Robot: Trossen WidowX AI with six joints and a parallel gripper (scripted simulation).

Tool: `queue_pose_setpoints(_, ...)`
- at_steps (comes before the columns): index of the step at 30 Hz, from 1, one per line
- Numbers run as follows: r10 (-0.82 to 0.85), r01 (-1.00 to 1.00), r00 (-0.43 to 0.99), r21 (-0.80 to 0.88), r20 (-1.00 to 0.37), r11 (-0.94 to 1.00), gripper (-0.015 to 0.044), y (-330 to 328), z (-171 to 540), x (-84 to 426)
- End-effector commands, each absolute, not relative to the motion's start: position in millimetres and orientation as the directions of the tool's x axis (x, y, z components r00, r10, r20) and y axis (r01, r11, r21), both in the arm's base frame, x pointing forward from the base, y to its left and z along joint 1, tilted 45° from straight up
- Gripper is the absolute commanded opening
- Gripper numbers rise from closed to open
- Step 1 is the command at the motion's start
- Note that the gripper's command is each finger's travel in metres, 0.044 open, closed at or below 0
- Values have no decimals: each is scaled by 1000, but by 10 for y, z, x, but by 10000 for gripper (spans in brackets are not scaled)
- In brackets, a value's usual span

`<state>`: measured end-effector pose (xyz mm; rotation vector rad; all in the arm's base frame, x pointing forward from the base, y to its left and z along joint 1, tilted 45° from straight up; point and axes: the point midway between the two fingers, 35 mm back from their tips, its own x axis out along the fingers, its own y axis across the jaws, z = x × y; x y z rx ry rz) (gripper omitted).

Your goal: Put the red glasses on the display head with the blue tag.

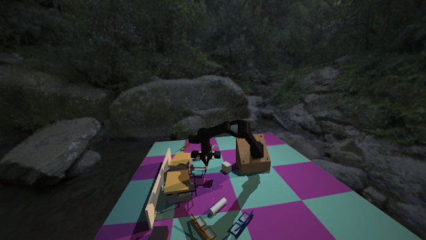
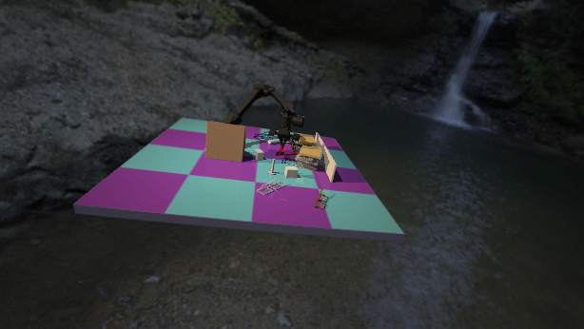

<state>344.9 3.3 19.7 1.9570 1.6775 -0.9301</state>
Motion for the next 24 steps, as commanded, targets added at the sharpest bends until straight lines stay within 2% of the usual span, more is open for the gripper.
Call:
queue_pose_setpoints(1, 713, 970, 50, -137, -699, -202, 0, 40, 161, 3493)
queue_pose_setpoints(24, 714, 970, 48, -138, -699, -199, 0, -26, 115, 3832)
